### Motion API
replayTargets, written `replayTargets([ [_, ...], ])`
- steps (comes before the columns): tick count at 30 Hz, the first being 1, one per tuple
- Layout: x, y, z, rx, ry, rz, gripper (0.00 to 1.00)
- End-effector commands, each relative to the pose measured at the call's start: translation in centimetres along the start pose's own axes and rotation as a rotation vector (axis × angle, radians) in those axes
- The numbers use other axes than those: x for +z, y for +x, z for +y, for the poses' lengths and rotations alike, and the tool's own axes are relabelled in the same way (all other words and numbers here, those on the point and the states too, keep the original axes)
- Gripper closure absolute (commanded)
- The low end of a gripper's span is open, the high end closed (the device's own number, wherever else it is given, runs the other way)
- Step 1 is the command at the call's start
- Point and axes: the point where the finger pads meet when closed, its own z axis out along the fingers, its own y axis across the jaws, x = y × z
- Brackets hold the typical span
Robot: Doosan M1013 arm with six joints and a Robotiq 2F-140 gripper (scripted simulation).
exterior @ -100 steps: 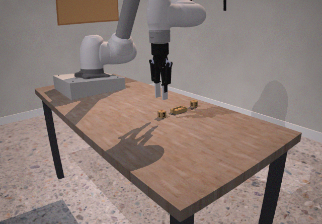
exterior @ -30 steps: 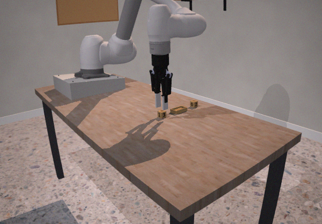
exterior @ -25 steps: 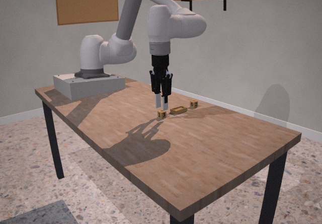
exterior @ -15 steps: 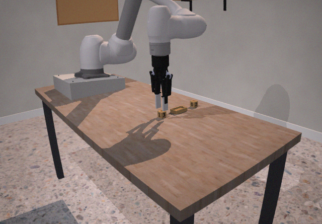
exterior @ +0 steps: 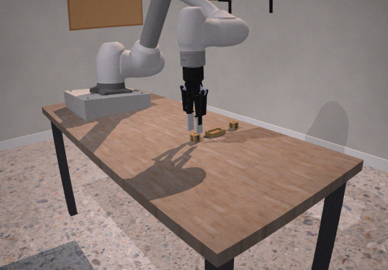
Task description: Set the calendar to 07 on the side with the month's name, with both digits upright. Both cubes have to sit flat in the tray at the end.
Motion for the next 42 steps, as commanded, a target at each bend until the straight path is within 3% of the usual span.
replayTargets([
  [1,0.0,0.0,0.0,0.000,0.000,0.000,0.65],
  [25,0.1,0.0,0.0,0.000,0.000,0.000,0.65],
  [42,2.2,0.0,0.0,0.000,0.000,0.000,0.65],
])
